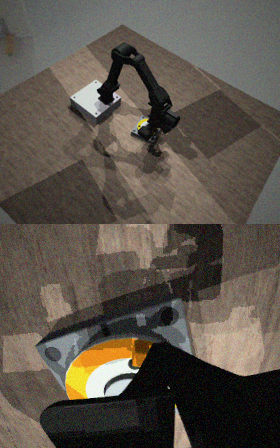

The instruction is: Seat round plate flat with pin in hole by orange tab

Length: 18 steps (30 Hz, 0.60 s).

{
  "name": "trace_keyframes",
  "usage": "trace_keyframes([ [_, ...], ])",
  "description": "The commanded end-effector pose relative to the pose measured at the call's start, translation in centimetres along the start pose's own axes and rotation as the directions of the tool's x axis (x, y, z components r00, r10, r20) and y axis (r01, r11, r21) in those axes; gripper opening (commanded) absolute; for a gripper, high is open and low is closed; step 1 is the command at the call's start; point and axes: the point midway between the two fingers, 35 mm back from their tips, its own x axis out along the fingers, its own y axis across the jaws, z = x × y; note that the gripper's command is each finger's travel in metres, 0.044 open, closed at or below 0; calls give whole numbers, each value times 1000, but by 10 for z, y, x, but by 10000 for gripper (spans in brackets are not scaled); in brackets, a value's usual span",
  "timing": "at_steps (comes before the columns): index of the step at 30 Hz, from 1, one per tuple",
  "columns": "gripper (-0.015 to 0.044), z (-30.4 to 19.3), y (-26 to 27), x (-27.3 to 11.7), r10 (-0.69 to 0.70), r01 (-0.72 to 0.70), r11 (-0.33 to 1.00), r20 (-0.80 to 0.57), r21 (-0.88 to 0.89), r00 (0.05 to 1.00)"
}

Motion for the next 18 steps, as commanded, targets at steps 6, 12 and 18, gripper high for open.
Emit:
trace_keyframes([
  [6, 0, 4, 11, 1, 6, -6, 1000, -5, 3, 1000],
  [12, 0, 5, 16, 1, 6, -6, 1000, -5, 3, 1000],
  [18, 0, 6, 21, 1, 7, -7, 1000, -5, 3, 1000],
])
